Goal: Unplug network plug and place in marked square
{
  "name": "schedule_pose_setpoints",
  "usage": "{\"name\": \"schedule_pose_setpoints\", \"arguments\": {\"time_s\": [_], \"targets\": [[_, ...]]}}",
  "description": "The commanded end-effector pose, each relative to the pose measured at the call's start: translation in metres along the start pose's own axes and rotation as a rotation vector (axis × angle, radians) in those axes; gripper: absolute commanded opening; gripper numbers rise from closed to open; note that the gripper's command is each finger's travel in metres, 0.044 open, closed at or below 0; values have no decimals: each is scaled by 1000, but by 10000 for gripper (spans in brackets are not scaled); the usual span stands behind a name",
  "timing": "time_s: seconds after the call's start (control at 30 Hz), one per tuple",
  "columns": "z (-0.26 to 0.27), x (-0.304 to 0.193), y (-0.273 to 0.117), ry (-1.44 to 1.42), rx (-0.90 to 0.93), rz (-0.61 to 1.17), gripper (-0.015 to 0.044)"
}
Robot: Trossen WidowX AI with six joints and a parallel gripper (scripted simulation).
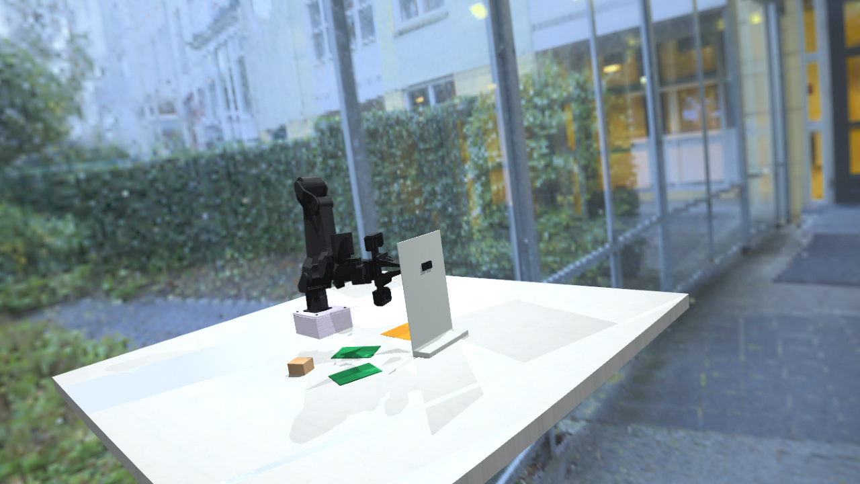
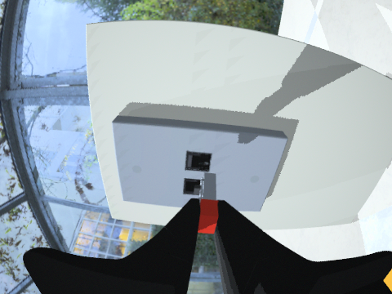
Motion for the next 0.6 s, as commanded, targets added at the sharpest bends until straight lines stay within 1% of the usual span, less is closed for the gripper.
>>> {"name": "schedule_pose_setpoints", "arguments": {"time_s": [0.0,0.57], "targets": [[0,-1,-4,4,2,2,0],[0,-3,-14,4,1,2,0]]}}
Point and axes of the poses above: the point midway between the two fingers, 35 mm back from their tips, its own y axis out along the fingers, its own z axis across the jaws, x = y × z, the point moved 4 cm from there along -y, back along the fingers, and after that the axes turned 4 degrees about y, right-handed, at the moved point
